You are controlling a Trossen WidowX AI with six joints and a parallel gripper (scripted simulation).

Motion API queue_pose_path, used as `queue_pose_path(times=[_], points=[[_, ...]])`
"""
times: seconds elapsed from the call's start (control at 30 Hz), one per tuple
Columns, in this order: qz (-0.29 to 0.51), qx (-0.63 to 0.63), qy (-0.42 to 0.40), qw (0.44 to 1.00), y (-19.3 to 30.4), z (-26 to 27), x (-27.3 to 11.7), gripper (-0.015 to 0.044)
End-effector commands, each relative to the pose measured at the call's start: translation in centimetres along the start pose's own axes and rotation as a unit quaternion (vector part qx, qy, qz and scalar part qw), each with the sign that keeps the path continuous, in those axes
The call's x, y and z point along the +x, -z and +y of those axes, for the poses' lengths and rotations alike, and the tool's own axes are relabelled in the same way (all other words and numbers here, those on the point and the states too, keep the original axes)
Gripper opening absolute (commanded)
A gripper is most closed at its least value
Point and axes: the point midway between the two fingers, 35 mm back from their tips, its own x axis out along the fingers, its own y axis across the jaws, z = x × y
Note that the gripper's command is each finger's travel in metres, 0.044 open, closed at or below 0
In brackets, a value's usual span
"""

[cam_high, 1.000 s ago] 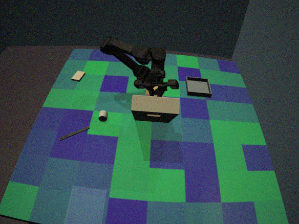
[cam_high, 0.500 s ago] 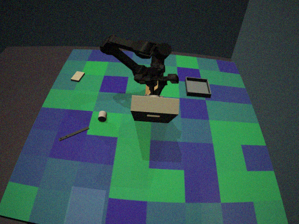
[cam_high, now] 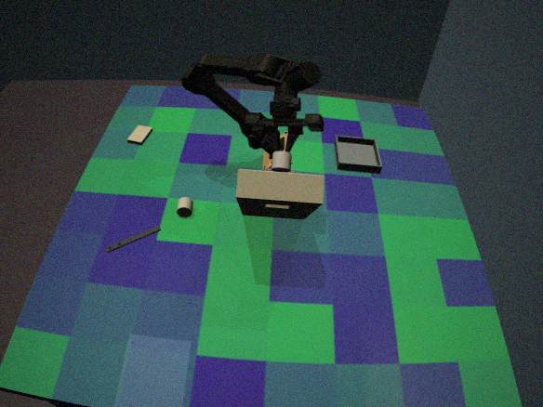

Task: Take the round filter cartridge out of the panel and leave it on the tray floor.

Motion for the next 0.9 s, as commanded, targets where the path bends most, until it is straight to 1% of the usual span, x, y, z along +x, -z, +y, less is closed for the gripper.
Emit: queue_pose_path(times=[0.0,0.73,0.83,0.87], points=[[-0.003,0.002,0.001,1.000,0.4,-0.2,-0.2,0.0000],[-0.003,0.002,0.001,1.000,7.2,-2.0,0.8,0.0000],[0.001,-0.004,0.001,1.000,6.6,-1.7,0.7,0.0079],[0.001,-0.004,0.001,1.000,6.6,-1.7,0.7,0.0091]])
